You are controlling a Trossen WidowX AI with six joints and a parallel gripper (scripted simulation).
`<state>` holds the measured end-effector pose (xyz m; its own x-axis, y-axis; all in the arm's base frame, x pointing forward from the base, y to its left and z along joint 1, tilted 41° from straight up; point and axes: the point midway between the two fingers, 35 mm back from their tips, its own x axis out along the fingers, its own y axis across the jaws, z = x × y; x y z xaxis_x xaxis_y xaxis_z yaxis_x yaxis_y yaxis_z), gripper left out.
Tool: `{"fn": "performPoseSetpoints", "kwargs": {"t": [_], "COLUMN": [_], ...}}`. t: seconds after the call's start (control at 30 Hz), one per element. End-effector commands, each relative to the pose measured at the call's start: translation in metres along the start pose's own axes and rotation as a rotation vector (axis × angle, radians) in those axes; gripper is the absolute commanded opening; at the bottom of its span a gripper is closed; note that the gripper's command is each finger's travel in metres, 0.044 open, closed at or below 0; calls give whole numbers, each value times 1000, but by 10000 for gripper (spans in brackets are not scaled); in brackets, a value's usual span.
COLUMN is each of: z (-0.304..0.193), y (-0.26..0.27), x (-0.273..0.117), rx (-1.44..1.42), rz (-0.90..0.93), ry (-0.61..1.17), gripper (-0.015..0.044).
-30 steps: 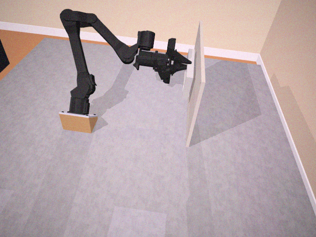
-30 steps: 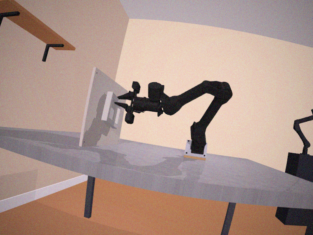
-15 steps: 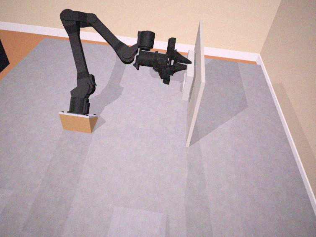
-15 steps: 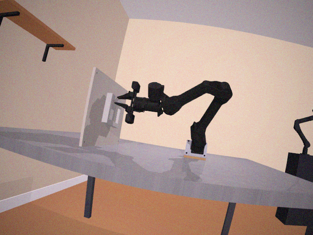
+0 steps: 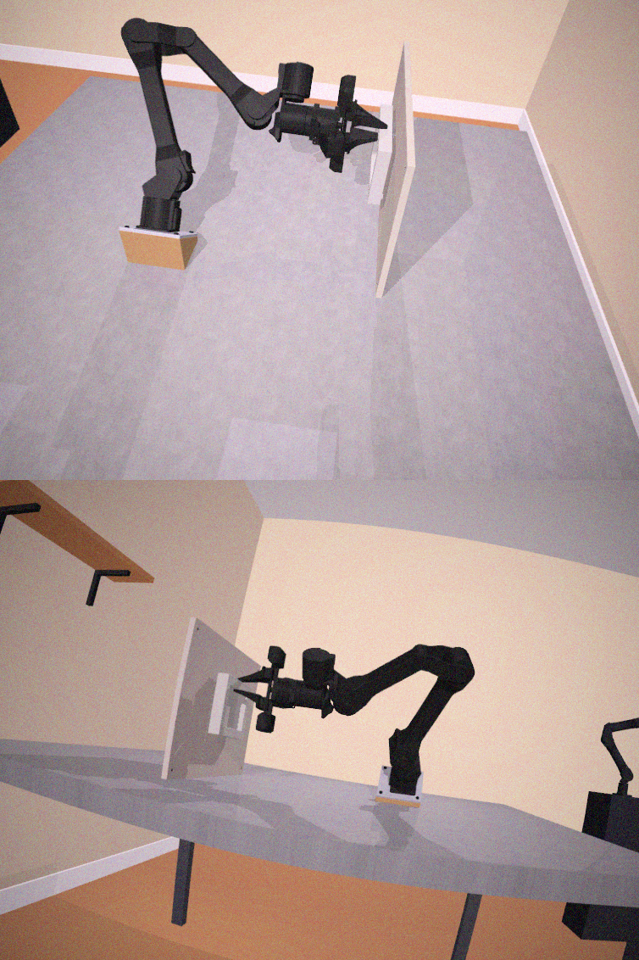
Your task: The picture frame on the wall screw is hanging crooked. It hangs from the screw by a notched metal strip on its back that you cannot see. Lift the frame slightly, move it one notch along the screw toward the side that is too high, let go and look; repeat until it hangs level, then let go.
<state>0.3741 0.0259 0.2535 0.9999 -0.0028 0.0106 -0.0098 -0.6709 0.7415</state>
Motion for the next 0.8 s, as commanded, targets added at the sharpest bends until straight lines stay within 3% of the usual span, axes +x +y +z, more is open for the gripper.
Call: {"fn": "performPoseSetpoints", "kwargs": {"t": [0.0,0.1,0.43,0.6,0.77], "z": [0,0,0,-2,-7], "y": [0,0,0,0,2], "x": [0,0,0,-6,-49], "rx": [-33,-33,-19,-10,58], "rz": [0,0,0,1,6], "ry": [-1,-1,0,-1,-3], "gripper": [0,0,260,260,260]}}
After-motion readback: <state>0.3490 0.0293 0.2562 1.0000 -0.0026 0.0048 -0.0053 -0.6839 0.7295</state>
